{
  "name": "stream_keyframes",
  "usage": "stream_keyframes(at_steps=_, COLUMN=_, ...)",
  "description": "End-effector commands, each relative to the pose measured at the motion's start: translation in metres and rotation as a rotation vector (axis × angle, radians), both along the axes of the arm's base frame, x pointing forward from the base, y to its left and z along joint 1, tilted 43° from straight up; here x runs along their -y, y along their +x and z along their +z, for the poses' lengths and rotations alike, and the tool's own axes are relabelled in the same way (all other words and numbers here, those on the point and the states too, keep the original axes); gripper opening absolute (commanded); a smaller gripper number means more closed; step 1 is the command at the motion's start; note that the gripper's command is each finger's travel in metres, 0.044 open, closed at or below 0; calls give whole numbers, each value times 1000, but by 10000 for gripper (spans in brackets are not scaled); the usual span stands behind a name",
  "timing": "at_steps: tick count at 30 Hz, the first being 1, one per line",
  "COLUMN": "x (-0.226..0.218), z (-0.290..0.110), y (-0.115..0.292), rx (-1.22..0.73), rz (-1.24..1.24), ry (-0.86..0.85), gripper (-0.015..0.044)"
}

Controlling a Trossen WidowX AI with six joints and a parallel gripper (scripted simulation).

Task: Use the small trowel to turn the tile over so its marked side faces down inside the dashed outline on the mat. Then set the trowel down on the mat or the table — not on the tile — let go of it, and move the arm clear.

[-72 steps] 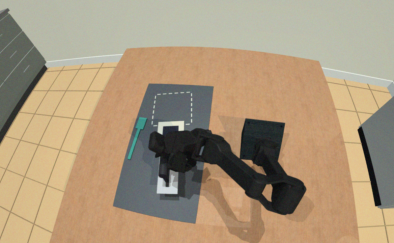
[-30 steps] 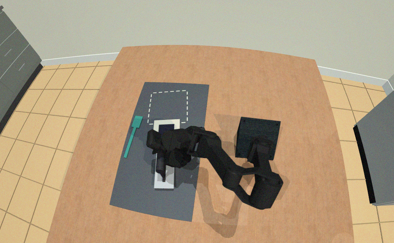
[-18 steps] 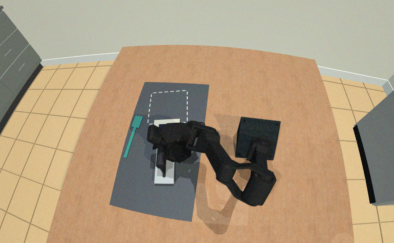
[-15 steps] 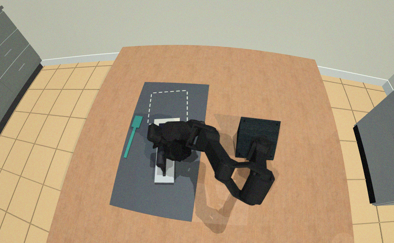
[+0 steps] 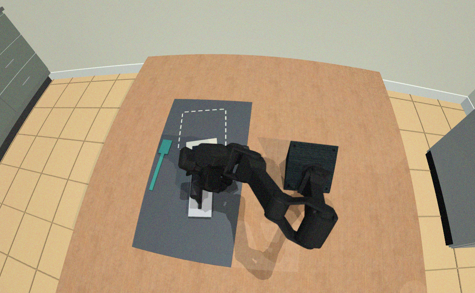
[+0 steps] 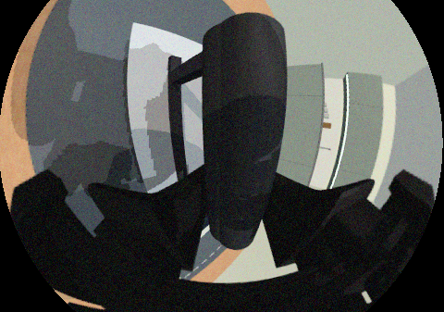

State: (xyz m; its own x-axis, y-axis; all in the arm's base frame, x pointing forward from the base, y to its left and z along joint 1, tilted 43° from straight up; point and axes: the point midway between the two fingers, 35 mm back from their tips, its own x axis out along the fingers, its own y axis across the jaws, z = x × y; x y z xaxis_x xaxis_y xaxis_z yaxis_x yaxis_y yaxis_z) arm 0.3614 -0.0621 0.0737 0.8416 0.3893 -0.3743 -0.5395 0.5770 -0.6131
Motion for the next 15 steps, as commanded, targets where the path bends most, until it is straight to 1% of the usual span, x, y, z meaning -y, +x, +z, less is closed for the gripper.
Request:
stream_keyframes(at_steps=1, x=17, z=14, y=2, rx=24, rz=-17, ry=-43, gripper=0)
stream_keyframes(at_steps=15, x=56, z=17, y=-2, rx=24, rz=-17, ry=-45, gripper=0)
